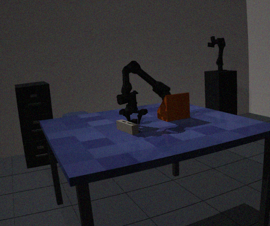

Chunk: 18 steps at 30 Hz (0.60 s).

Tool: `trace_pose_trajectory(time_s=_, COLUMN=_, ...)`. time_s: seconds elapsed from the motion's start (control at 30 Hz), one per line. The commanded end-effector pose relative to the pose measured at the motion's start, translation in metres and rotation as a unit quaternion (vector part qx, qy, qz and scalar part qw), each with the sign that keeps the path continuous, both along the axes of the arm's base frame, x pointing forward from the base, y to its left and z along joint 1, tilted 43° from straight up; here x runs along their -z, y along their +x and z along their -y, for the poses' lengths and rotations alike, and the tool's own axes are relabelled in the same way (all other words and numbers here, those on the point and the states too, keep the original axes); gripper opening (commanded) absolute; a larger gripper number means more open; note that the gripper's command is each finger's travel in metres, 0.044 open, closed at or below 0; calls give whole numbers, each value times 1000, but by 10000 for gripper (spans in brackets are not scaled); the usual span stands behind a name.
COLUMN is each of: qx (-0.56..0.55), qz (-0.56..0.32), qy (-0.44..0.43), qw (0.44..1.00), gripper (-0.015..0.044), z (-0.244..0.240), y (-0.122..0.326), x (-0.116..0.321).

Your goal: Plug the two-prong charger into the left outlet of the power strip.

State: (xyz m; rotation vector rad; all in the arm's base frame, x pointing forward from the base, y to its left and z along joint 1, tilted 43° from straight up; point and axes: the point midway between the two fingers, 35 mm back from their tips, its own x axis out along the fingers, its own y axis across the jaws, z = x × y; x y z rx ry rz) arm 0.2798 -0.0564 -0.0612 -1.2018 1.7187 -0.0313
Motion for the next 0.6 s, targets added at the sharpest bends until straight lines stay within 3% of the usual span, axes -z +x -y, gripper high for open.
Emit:
trace_pose_trajectory(time_s=0.0, qx=0, qz=0, qy=0, qw=1000, gripper=204, z=0, y=0, x=0)
trace_pose_trajectory(time_s=0.13, qx=0, qz=0, qy=0, qw=1000, gripper=99, z=0, y=0, x=0)
trace_pose_trajectory(time_s=0.3, qx=0, qz=0, qy=0, qw=1000, gripper=65, z=0, y=0, x=0)
trace_pose_trajectory(time_s=0.4, qx=0, qz=0, qy=0, qw=1000, gripper=0, z=-3, y=0, x=-3)
trace_pose_trajectory(time_s=0.57, qx=-1, qz=0, qy=1, qw=1000, gripper=0, z=-17, y=0, x=-17)
